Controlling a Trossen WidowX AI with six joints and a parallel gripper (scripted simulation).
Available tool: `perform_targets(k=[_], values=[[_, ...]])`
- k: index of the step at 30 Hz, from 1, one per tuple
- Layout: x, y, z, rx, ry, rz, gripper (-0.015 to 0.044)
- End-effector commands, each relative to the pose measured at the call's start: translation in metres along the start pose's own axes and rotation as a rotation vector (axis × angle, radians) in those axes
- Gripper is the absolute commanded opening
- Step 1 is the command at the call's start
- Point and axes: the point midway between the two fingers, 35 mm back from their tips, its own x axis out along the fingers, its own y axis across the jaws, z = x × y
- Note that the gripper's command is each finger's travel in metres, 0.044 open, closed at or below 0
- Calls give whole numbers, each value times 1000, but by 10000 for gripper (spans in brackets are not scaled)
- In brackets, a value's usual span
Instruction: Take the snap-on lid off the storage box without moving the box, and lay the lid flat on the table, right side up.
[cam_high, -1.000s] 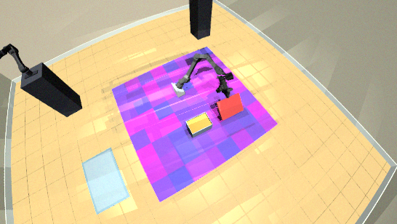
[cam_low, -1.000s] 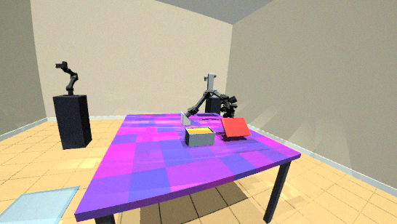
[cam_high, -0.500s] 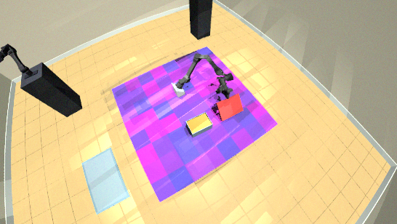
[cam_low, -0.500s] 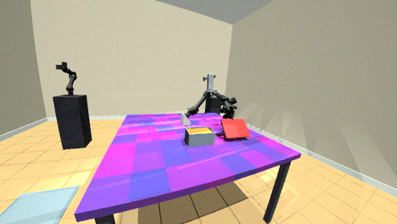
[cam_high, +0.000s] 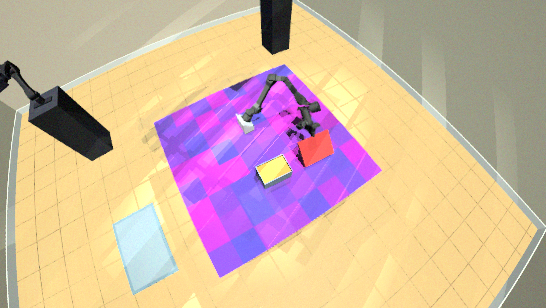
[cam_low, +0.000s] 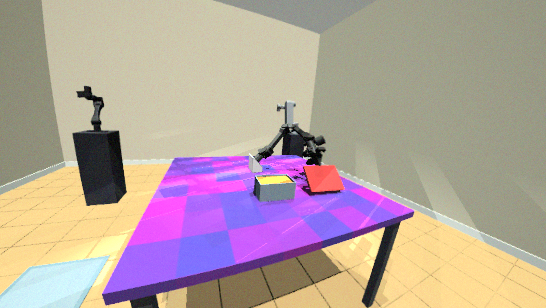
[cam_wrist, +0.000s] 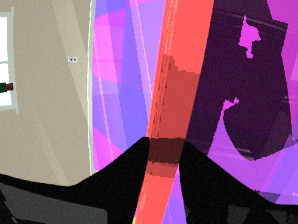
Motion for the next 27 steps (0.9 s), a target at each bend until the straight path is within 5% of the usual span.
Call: perform_targets(k=[1,27], values=[[2,1,2,7,-5,16,0],[15,-14,1,8,-4,16,0]])
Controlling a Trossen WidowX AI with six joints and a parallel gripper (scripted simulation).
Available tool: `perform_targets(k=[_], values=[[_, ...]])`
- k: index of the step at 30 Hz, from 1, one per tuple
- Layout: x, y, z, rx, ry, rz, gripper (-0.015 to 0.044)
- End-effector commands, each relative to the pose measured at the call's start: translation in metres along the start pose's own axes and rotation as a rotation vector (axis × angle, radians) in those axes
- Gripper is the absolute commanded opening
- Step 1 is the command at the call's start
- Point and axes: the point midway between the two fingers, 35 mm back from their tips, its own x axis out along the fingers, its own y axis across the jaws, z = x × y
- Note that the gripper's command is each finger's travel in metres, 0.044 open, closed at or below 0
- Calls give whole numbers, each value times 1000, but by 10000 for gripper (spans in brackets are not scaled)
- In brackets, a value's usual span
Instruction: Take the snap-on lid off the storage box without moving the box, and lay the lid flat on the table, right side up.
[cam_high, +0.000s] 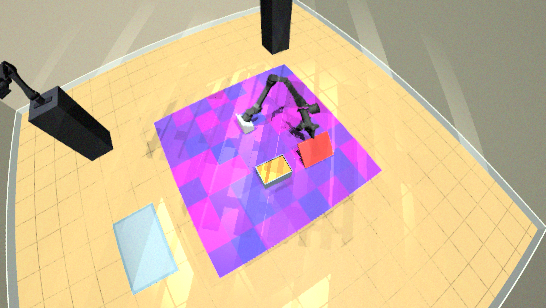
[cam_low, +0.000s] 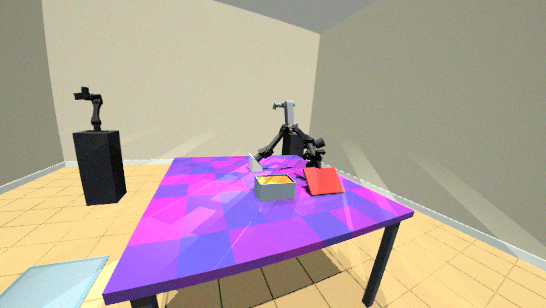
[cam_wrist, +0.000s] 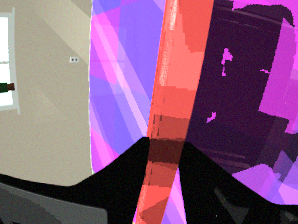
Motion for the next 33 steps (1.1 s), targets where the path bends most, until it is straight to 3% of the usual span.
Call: perform_targets(k=[1,33], values=[[3,-2,1,3,-5,5,0],[19,-22,1,5,-4,4,0]])
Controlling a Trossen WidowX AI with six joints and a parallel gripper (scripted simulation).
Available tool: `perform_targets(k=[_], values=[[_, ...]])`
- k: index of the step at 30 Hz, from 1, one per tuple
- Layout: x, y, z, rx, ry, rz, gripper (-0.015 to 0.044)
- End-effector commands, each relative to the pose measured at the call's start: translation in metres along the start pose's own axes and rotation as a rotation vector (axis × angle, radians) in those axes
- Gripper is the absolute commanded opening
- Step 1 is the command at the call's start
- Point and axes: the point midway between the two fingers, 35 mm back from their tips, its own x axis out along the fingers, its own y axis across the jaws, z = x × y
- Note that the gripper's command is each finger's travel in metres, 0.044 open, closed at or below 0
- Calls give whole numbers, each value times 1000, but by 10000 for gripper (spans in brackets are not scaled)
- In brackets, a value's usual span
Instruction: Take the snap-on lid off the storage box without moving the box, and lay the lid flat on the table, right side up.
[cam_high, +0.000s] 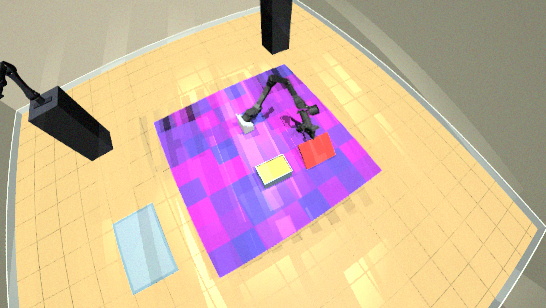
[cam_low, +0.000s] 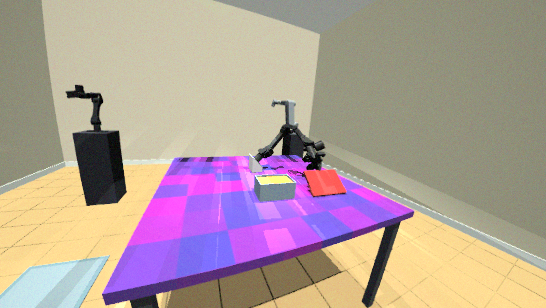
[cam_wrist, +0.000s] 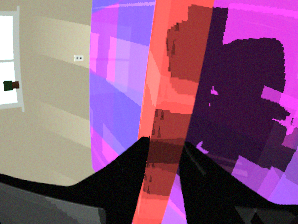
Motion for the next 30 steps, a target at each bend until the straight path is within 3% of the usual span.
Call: perform_targets(k=[1,30], values=[[7,-10,4,2,-10,-23,0],[21,-28,4,3,-9,-23,0]])
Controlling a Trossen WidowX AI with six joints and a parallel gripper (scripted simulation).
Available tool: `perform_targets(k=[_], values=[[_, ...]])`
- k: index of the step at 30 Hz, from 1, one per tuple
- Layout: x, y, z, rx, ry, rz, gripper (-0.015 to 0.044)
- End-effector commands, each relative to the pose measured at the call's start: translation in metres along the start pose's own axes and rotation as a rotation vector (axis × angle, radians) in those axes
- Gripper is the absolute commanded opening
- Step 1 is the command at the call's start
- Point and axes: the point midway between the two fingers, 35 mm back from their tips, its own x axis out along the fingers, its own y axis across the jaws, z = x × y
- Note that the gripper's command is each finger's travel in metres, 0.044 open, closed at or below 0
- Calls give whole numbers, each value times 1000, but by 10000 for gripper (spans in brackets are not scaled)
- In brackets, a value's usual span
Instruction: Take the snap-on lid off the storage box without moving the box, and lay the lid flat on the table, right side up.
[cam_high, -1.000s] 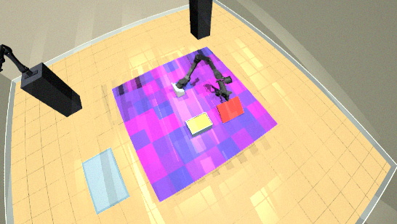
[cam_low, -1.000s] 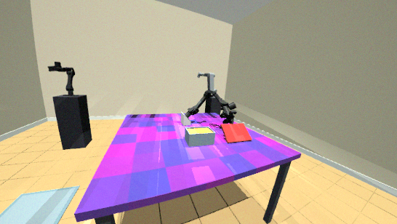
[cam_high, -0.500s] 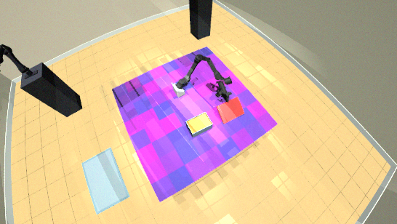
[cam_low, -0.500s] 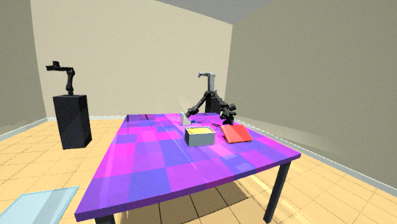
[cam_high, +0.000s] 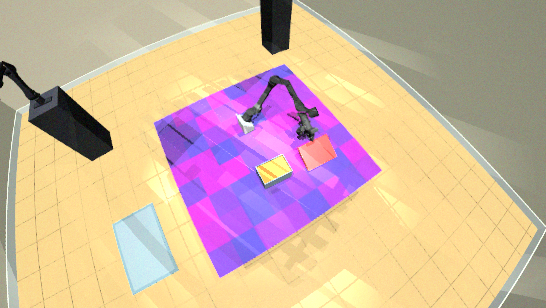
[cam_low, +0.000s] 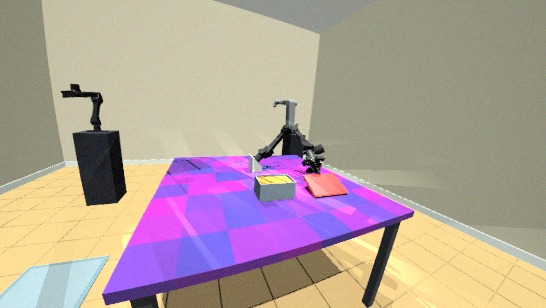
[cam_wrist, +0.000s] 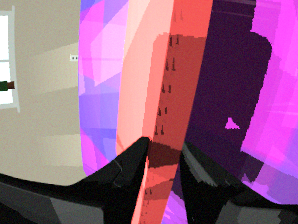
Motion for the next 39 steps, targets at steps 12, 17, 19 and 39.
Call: perform_targets(k=[12,17,19,39], values=[[12,-14,4,5,-10,-14,0],[6,-8,-1,5,-10,-14,131],[6,-8,-1,5,-10,-14,184],[-16,-27,1,6,-11,-15,440]])
